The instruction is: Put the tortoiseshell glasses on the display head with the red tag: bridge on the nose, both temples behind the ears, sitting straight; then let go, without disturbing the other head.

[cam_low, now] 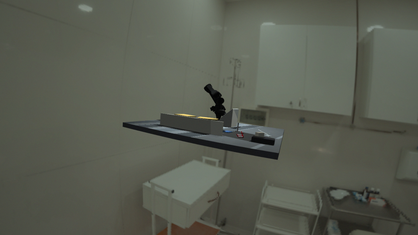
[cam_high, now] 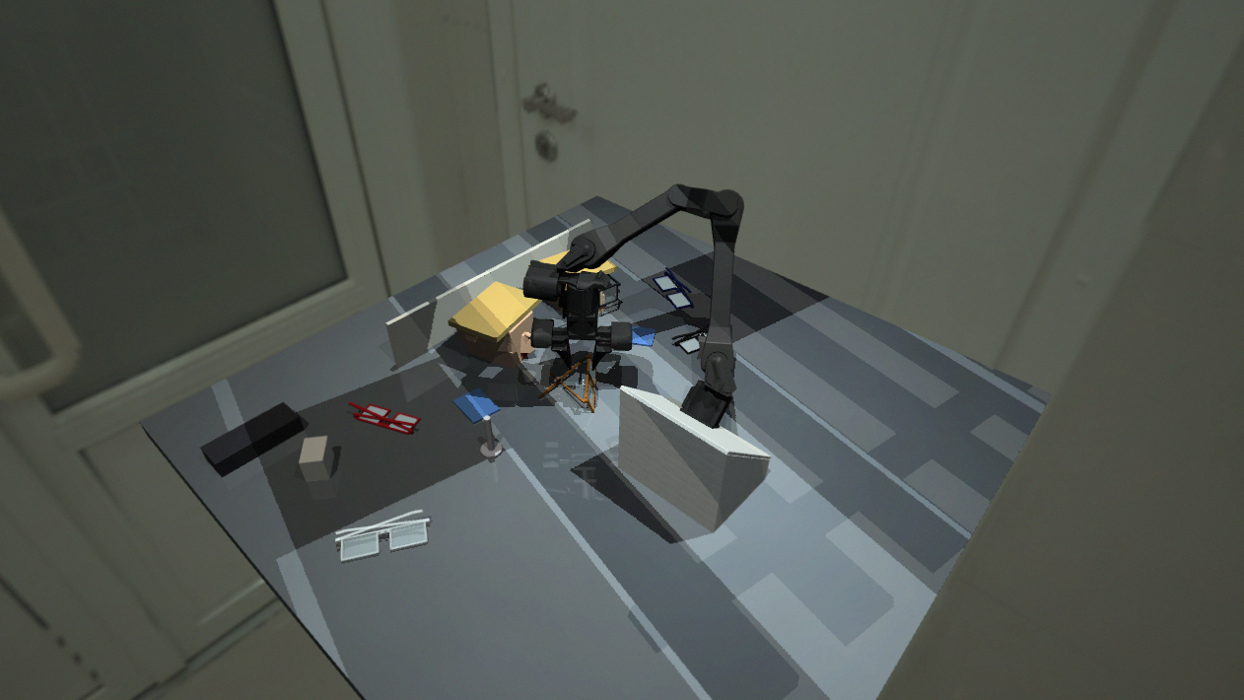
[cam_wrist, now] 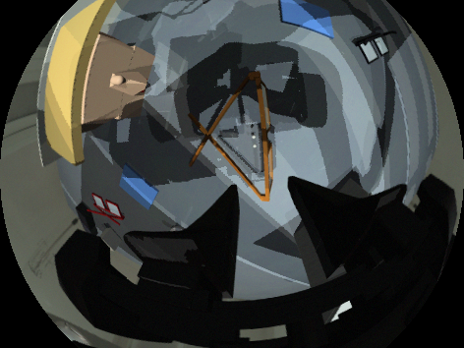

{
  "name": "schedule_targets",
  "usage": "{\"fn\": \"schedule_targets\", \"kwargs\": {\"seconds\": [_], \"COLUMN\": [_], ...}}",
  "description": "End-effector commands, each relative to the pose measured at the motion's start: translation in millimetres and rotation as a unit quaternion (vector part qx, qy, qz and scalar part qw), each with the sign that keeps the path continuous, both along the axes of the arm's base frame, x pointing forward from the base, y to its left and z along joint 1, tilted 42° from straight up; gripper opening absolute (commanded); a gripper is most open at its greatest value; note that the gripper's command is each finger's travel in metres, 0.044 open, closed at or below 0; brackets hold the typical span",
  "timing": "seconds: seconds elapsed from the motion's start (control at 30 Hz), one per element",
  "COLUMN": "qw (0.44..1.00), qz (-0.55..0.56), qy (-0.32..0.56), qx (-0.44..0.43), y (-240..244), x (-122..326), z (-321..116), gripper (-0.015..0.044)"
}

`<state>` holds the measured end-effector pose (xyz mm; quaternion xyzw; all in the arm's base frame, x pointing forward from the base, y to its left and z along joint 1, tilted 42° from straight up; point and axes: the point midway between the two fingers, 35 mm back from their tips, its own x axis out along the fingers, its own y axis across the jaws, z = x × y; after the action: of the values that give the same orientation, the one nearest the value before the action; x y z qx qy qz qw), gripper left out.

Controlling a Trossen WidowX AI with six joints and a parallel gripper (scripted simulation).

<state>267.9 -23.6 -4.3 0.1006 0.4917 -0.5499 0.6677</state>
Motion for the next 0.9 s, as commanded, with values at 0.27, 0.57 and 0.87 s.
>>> {"fn": "schedule_targets", "kwargs": {"seconds": [0.27, 0.57, 0.87], "qw": [1.0, 1.0, 1.0], "qz": [-0.013, -0.013, -0.012], "qy": [0.003, 0.003, 0.003], "qx": [-0.011, -0.011, -0.011], "y": [-4.2, -6.0, -16.0], "x": [-4.8, -5.0, -6.5], "z": [-1.4, -3.4, -13.6], "gripper": [0.012, 0.012, 0.012]}}
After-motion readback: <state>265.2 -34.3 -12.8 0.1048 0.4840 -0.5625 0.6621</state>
